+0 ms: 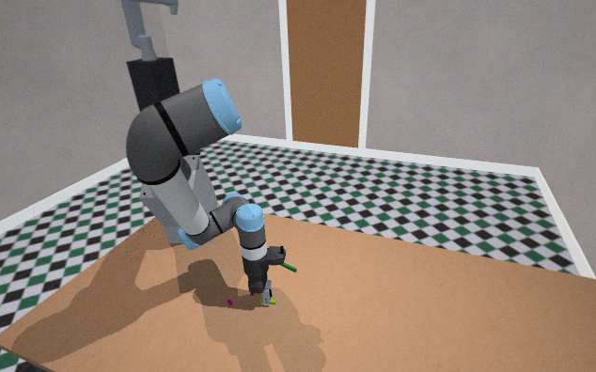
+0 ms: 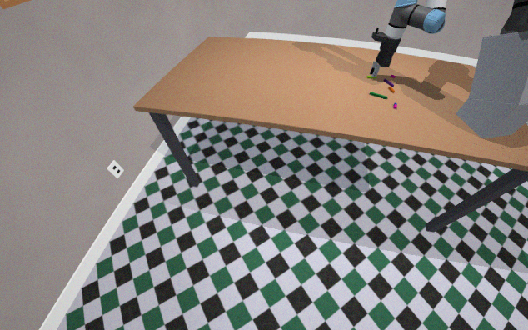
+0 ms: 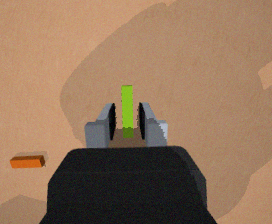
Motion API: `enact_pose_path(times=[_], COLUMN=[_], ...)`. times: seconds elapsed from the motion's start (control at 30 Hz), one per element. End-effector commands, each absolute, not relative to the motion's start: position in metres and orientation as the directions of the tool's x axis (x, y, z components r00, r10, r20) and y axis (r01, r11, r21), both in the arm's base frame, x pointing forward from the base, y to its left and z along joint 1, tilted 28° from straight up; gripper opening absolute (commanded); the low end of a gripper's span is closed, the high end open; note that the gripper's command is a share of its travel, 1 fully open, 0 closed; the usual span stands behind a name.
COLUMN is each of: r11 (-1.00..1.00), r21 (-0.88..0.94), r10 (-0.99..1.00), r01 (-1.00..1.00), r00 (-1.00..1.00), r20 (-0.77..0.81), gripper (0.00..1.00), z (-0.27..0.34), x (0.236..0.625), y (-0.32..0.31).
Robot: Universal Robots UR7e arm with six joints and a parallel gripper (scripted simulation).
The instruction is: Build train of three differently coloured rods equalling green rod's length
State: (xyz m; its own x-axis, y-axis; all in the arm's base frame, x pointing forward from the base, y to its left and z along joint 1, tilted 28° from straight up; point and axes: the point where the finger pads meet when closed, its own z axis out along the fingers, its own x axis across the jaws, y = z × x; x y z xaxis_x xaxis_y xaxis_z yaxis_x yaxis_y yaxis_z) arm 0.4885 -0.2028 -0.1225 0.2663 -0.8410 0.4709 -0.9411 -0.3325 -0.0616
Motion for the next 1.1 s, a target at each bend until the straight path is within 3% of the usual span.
enact_pose_path(times=[0.0,1.07], r11=[-0.333,-0.333], r21=[-0.062,-0.062], r10=[-0.841,-0.841], r01=[-0.941,-0.941], r00=[0.266,0.266], r20=[0.472,0.472], gripper=[0.54,0.54], z=[-0.1245,-0.1339], x=[0.4894,0.4916], y=[-0.2039,-0.2085])
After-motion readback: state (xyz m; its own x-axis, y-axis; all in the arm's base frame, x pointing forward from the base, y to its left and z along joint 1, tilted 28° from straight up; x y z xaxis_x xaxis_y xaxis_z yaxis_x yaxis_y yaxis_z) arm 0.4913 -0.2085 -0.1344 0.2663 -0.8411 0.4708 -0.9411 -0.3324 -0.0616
